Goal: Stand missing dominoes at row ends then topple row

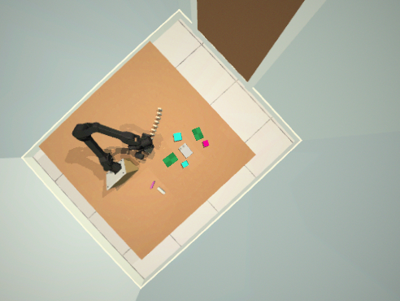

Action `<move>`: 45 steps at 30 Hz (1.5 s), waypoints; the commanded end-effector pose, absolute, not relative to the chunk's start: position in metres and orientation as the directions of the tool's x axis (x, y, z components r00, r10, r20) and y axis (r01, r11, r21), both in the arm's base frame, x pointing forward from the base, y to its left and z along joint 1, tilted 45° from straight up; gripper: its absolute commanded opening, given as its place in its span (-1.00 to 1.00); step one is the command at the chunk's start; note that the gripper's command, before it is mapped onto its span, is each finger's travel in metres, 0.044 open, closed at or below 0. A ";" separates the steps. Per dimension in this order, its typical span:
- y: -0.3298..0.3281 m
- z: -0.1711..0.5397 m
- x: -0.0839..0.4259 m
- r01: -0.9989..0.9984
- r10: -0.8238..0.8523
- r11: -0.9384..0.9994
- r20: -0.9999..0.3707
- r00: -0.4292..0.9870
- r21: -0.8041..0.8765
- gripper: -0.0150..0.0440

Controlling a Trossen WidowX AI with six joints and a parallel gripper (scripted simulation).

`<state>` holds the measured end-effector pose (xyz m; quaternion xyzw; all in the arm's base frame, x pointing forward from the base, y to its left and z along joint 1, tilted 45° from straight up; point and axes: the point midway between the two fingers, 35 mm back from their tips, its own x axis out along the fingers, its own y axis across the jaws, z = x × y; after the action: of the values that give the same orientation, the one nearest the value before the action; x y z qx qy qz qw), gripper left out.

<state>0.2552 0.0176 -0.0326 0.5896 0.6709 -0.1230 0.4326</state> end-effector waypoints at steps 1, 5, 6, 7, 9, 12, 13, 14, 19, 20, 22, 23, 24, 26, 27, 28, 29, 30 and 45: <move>0.050 -0.059 0.248 0.904 0.699 0.271 -0.713 0.051 0.330 -0.49; 0.050 -0.059 0.248 0.904 0.699 0.271 -0.713 0.051 0.330 -0.49; 0.050 -0.059 0.249 0.904 0.699 0.271 -0.713 0.051 0.330 -0.49; 0.050 -0.059 0.249 0.904 0.699 0.271 -0.714 0.051 0.330 -0.49; 0.051 -0.058 0.252 0.904 0.699 0.271 -0.714 0.051 0.330 -0.49; 0.052 -0.057 0.257 0.904 0.699 0.271 -0.714 0.051 0.330 -0.49; 0.052 -0.056 0.258 0.904 0.698 0.271 -0.714 0.051 0.330 -0.49; 0.052 -0.056 0.260 0.904 0.698 0.271 -0.714 0.051 0.330 -0.49; 0.054 -0.053 0.268 0.904 0.698 0.271 -0.714 0.052 0.331 -0.49; 0.054 -0.053 0.269 0.904 0.698 0.271 -0.714 0.052 0.331 -0.49; 0.055 -0.052 0.272 0.904 0.698 0.271 -0.714 0.052 0.331 -0.49; 0.056 -0.051 0.274 0.904 0.698 0.271 -0.714 0.052 0.331 -0.49; 0.056 -0.051 0.275 0.904 0.698 0.271 -0.714 0.052 0.331 -0.49; 0.057 -0.050 0.278 0.904 0.698 0.271 -0.714 0.052 0.331 -0.49; 0.058 -0.049 0.280 0.904 0.698 0.271 -0.714 0.052 0.331 -0.49; 0.058 -0.048 0.281 0.904 0.698 0.271 -0.714 0.052 0.331 -0.49; 0.058 -0.048 0.283 0.904 0.699 0.271 -0.714 0.052 0.331 -0.49; 0.055 -0.050 0.280 0.902 0.693 0.272 -0.719 0.057 0.334 -0.49; 0.024 0.004 0.301 0.903 0.698 0.272 -0.714 0.053 0.332 -0.49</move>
<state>0.3031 0.0232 -0.0013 0.5931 0.6712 -0.1269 0.4262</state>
